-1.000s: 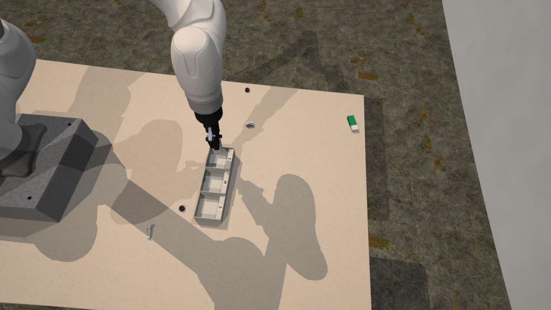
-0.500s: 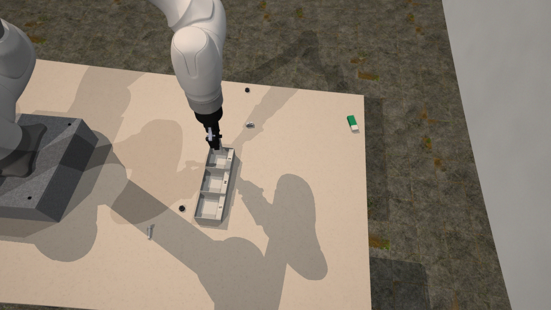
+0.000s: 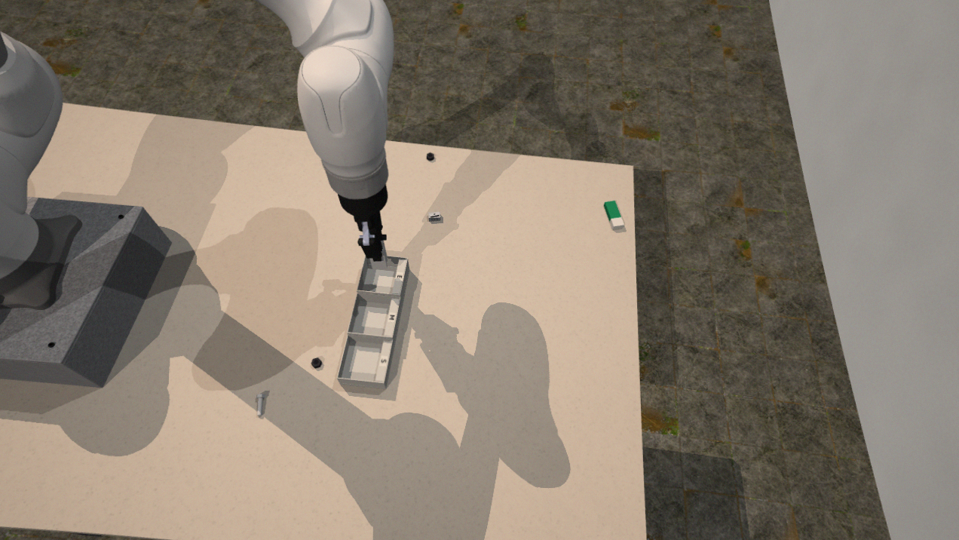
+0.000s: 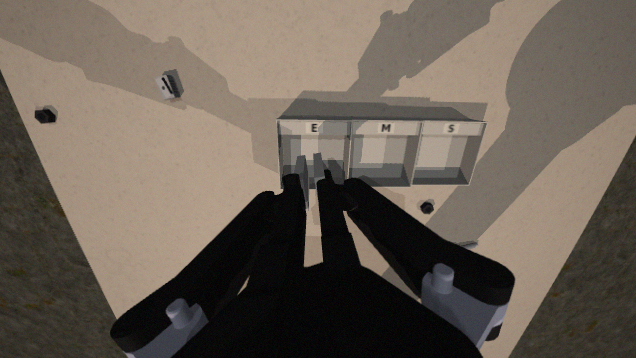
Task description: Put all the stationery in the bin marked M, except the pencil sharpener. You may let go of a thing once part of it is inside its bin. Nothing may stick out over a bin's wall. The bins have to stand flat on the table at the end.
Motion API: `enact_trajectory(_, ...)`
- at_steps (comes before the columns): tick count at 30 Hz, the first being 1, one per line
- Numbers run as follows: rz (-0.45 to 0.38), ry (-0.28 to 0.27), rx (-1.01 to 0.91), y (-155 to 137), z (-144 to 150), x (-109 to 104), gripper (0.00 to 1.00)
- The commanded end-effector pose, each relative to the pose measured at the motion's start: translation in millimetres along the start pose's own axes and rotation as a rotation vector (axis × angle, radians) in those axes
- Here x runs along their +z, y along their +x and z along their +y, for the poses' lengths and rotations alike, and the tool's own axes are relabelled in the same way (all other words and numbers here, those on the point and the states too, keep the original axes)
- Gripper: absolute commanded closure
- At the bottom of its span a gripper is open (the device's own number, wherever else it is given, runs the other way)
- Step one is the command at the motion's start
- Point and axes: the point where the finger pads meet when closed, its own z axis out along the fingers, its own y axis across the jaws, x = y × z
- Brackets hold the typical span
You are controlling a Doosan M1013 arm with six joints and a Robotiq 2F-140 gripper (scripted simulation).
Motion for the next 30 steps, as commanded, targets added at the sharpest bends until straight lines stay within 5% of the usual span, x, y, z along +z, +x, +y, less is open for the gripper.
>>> enact_trajectory(1,-0.004,0.005,0.005,0,-3,2,0.85)
enact_trajectory(21,-0.004,0.005,0.005,0,-3,2,0.85)
enact_trajectory(30,-0.004,0.005,0.005,0,-2,20,0.85)
